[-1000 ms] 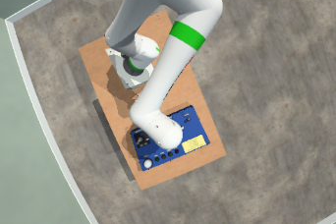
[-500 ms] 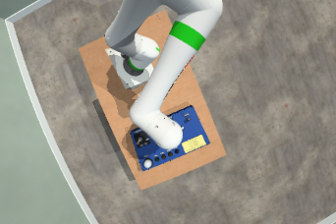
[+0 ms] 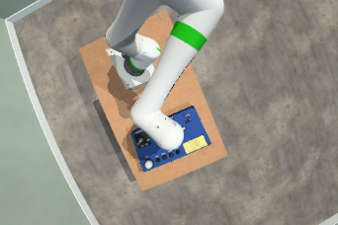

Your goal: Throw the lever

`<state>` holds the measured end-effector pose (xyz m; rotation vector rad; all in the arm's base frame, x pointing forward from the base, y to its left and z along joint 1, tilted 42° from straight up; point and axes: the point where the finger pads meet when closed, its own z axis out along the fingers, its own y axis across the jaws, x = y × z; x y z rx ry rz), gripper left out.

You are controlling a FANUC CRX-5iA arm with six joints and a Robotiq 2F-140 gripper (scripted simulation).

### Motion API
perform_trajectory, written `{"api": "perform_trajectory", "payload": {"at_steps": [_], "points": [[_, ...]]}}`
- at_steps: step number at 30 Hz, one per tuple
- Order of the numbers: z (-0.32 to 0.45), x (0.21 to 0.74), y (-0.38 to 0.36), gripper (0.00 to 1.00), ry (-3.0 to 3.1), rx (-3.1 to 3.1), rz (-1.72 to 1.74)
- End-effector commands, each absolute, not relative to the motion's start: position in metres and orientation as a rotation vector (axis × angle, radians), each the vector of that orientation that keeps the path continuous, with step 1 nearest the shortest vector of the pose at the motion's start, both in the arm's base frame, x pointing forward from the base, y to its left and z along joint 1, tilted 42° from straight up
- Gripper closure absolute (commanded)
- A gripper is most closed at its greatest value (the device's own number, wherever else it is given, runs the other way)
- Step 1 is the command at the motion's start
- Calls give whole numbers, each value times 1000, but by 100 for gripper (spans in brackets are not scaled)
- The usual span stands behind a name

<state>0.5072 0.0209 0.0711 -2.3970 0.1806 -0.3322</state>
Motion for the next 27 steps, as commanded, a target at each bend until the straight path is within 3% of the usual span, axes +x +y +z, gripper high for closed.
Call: {"api": "perform_trajectory", "payload": {"at_steps": [1, 27], "points": [[71, 507, 21, 56, 181, -2397, -333], [122, 487, -23, 56, 181, -2397, -333]]}}
